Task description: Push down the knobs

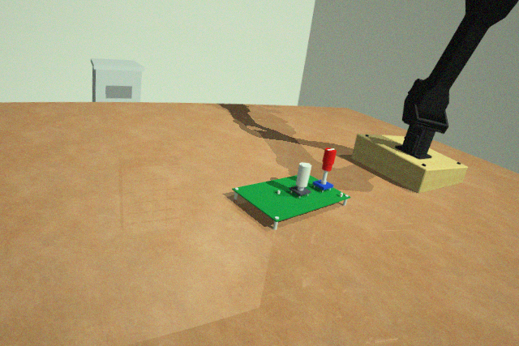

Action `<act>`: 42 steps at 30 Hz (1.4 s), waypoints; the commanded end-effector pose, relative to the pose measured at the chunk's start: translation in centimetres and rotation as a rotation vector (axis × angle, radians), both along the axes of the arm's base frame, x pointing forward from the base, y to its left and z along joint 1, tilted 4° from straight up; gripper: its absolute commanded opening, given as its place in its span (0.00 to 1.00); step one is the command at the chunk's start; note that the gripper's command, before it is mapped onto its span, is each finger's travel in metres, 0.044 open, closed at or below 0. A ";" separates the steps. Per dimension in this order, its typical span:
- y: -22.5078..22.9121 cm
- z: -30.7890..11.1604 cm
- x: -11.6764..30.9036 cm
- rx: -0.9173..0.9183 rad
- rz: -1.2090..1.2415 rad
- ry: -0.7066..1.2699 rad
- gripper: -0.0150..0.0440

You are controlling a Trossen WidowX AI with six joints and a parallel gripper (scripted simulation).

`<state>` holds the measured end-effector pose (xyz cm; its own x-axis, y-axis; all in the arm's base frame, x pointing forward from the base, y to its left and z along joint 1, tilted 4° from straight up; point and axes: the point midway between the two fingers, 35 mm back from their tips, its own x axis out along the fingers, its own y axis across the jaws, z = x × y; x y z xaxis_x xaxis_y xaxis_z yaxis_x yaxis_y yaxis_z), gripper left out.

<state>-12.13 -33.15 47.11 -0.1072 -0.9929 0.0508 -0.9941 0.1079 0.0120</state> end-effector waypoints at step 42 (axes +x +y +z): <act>-3.7 -13.9 23.8 0.666 0.351 -1.012 0.25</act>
<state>10.15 -37.06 34.29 0.4495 -0.8065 -0.3840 -0.5970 0.0486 -0.8008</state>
